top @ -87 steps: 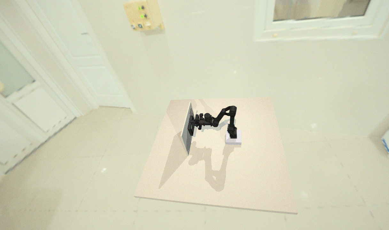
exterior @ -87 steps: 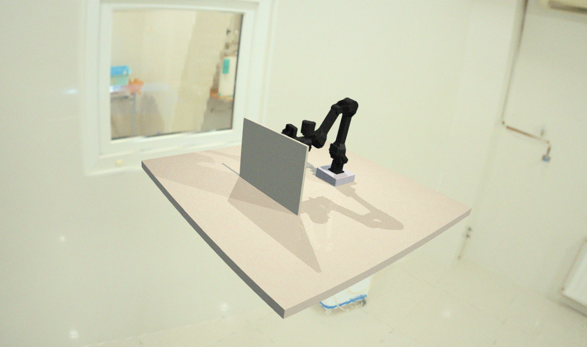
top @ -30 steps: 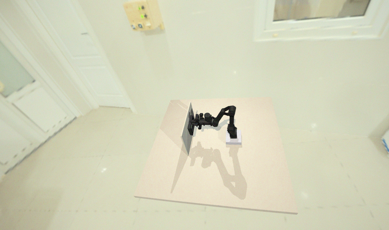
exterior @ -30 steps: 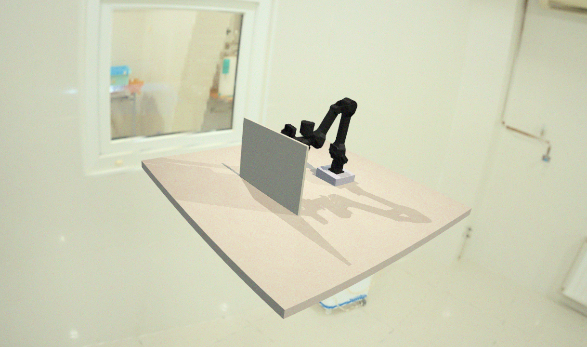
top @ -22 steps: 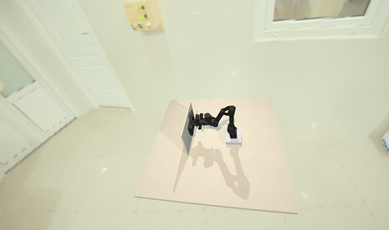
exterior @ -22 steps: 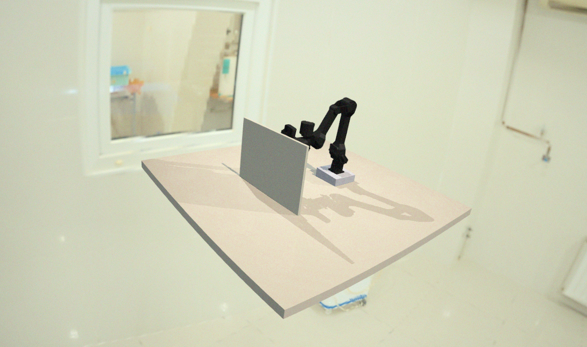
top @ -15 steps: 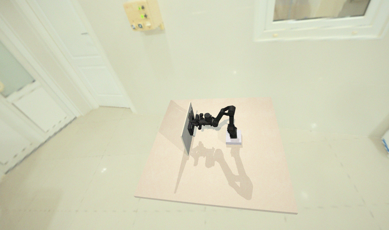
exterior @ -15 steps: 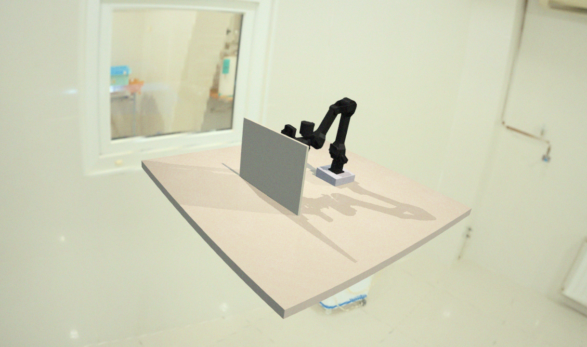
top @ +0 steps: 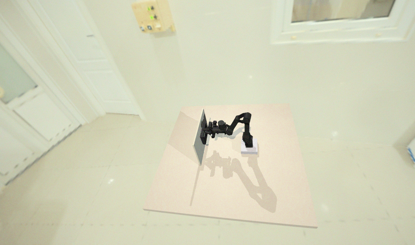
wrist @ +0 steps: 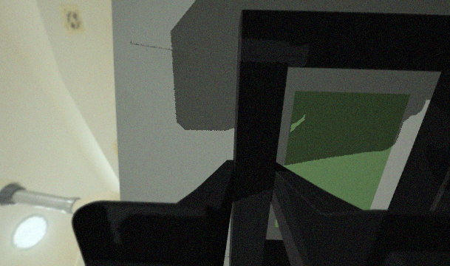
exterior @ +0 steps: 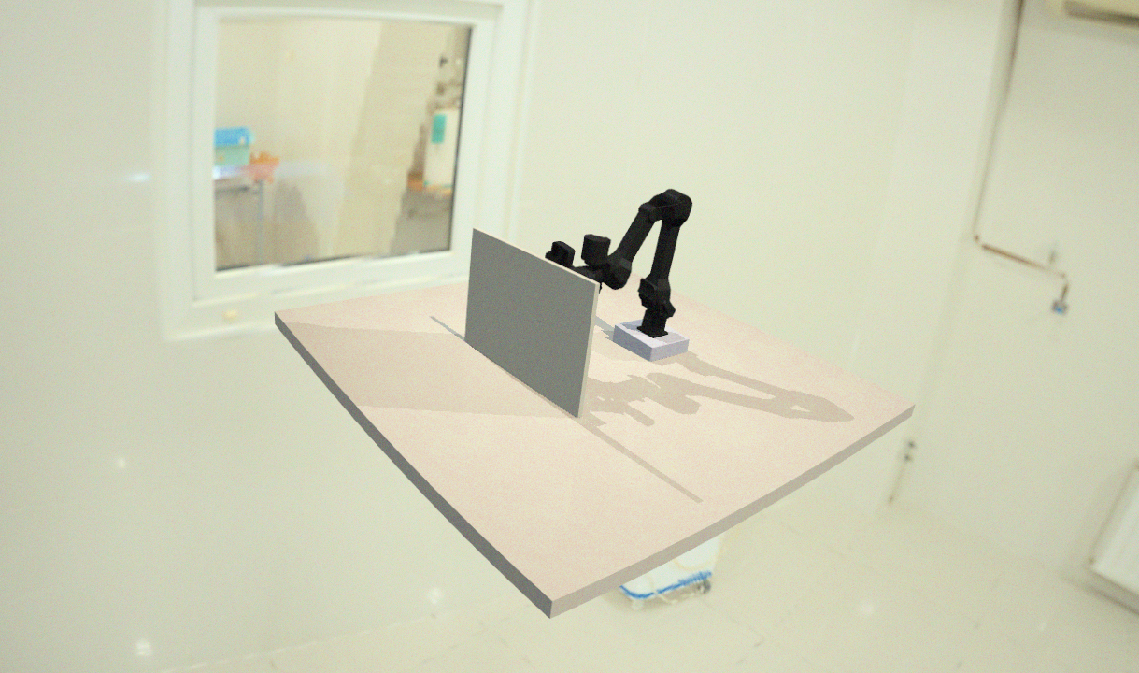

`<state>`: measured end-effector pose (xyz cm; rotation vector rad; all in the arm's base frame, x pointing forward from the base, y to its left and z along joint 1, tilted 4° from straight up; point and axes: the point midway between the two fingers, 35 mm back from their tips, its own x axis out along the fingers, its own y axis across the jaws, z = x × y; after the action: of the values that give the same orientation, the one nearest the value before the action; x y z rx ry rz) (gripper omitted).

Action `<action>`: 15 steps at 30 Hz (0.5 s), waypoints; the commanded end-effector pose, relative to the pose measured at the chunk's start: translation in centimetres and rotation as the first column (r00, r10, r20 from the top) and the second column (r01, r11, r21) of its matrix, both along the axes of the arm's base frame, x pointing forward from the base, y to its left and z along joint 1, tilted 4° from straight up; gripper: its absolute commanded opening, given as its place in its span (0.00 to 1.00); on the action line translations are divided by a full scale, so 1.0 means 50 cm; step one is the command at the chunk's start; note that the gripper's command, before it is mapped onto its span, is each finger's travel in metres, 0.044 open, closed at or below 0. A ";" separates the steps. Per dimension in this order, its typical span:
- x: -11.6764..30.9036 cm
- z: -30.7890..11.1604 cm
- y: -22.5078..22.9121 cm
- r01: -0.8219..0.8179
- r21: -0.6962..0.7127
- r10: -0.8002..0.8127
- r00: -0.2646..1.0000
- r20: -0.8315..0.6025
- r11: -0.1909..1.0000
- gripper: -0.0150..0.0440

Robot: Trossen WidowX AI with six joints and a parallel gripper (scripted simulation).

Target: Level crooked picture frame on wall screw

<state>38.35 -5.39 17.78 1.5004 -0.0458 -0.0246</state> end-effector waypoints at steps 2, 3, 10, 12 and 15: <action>0.000 -0.001 0.000 -0.002 0.058 0.001 1.000 0.004 0.998 0.25; 0.000 -0.001 0.000 -0.002 0.064 0.002 1.000 0.004 0.998 0.25; 0.000 -0.003 -0.001 -0.003 0.103 0.002 1.000 0.006 0.995 0.25; 0.000 -0.003 -0.001 -0.003 0.113 0.002 1.000 0.006 0.994 0.25; 0.000 -0.004 -0.001 -0.004 0.129 0.003 1.000 0.007 0.992 0.25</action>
<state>38.37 -5.43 17.61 1.6102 -0.0476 -0.0221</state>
